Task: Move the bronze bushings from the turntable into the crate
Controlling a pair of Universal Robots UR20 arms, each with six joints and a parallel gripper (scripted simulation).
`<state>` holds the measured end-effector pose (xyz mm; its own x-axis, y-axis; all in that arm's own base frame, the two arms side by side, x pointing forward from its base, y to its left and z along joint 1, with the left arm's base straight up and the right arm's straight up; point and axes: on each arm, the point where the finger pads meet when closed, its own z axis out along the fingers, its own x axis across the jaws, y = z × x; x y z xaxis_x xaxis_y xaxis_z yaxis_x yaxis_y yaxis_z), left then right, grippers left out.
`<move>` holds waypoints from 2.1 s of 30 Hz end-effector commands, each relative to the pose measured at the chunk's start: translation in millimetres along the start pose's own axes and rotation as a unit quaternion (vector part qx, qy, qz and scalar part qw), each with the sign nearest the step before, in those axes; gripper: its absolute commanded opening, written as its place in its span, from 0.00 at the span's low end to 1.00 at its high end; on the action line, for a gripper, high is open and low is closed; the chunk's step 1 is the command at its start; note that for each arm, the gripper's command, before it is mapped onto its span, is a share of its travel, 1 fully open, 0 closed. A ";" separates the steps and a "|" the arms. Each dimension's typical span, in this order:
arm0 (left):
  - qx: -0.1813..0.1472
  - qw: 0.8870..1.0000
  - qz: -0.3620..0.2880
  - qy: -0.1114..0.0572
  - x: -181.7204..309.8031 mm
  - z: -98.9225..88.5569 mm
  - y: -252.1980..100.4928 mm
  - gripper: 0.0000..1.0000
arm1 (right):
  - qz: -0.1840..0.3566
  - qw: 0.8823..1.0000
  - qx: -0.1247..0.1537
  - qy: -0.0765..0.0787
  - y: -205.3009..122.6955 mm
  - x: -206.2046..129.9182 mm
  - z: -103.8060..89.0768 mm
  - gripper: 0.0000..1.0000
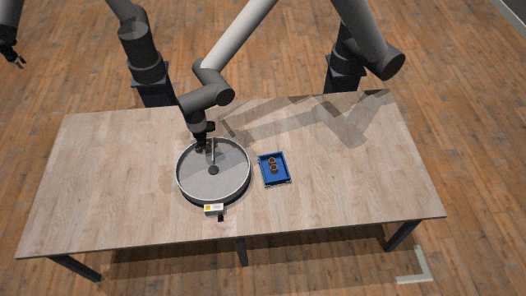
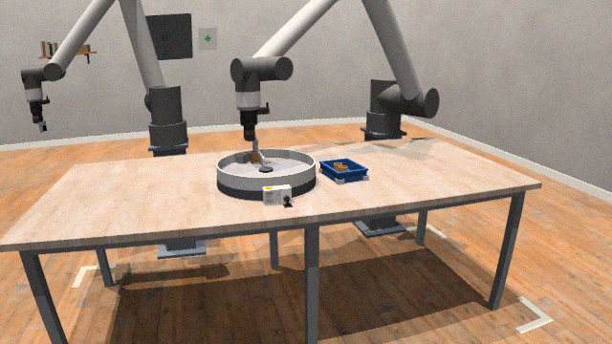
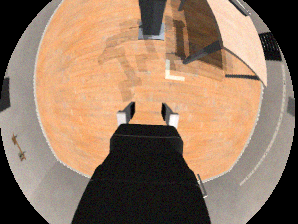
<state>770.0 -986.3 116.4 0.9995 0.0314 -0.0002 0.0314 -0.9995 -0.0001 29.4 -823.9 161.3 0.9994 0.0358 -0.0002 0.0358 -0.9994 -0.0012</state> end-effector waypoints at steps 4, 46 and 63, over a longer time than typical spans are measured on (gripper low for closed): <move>-0.001 1.000 0.000 0.000 0.2 -1.2 0.4 0.36 | 0.000 1.000 -0.001 0.000 0.5 0.1 -0.6 1.00; -0.001 1.000 0.000 0.000 0.3 2.7 0.4 0.36 | 0.000 1.000 -0.001 0.000 0.5 0.1 -0.6 1.00; -0.001 1.000 0.000 0.000 0.3 4.1 0.4 0.36 | 0.000 1.000 -0.001 0.000 0.5 0.1 -0.6 1.00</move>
<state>770.0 -986.3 112.3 0.9995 0.0314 -0.0001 0.0314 -0.9995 0.0000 29.4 -823.9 161.3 0.9994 0.0358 -0.0002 0.0358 -0.9994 -0.0012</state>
